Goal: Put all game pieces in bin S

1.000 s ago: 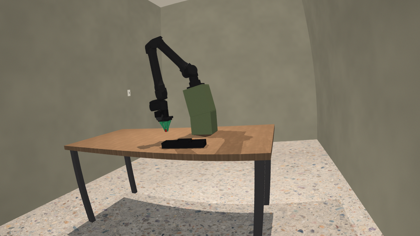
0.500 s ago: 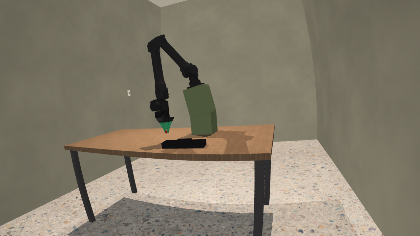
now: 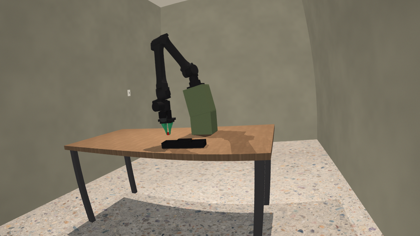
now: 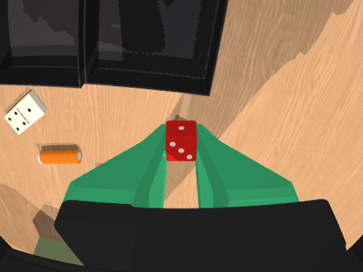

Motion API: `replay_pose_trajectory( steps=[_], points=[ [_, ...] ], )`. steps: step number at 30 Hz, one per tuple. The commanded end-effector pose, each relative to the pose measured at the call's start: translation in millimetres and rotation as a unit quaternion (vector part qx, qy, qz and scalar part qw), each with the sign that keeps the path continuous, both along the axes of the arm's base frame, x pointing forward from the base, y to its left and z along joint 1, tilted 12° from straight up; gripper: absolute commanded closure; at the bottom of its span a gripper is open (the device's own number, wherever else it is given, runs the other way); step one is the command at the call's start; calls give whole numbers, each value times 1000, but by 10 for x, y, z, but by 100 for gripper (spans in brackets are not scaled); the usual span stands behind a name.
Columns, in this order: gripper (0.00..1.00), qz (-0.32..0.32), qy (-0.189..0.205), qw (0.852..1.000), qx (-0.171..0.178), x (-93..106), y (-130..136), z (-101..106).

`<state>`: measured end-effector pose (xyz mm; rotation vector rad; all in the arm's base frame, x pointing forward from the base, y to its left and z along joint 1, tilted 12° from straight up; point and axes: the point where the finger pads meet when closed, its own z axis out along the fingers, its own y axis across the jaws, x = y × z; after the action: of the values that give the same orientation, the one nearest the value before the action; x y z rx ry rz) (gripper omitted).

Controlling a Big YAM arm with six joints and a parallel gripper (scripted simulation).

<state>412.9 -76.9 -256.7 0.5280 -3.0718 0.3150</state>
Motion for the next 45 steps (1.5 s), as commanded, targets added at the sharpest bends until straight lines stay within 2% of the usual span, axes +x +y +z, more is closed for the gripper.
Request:
replay_pose_trajectory(
  steps=[1,7,10,11,13,14,17,28,30,31,33,37,45],
  points=[
    [89,77,15,997,-2,197,165,-49],
    [89,153,31,988,-4,472,389,-83],
    [89,194,37,980,-5,469,373,-84],
    [89,208,38,977,-6,502,262,-35],
    [89,208,38,977,-6,502,262,-35],
    [89,243,48,969,-6,364,268,-58],
    [89,280,54,958,-7,434,295,-46],
    [89,413,80,907,-11,428,309,-49],
    [89,413,80,907,-11,428,309,-49],
    [89,442,87,893,-12,390,303,-55],
    [89,464,93,881,-12,334,297,-61],
    [89,511,102,853,-14,449,259,-49],
    [89,602,121,789,-16,457,250,-85]
  ],
)
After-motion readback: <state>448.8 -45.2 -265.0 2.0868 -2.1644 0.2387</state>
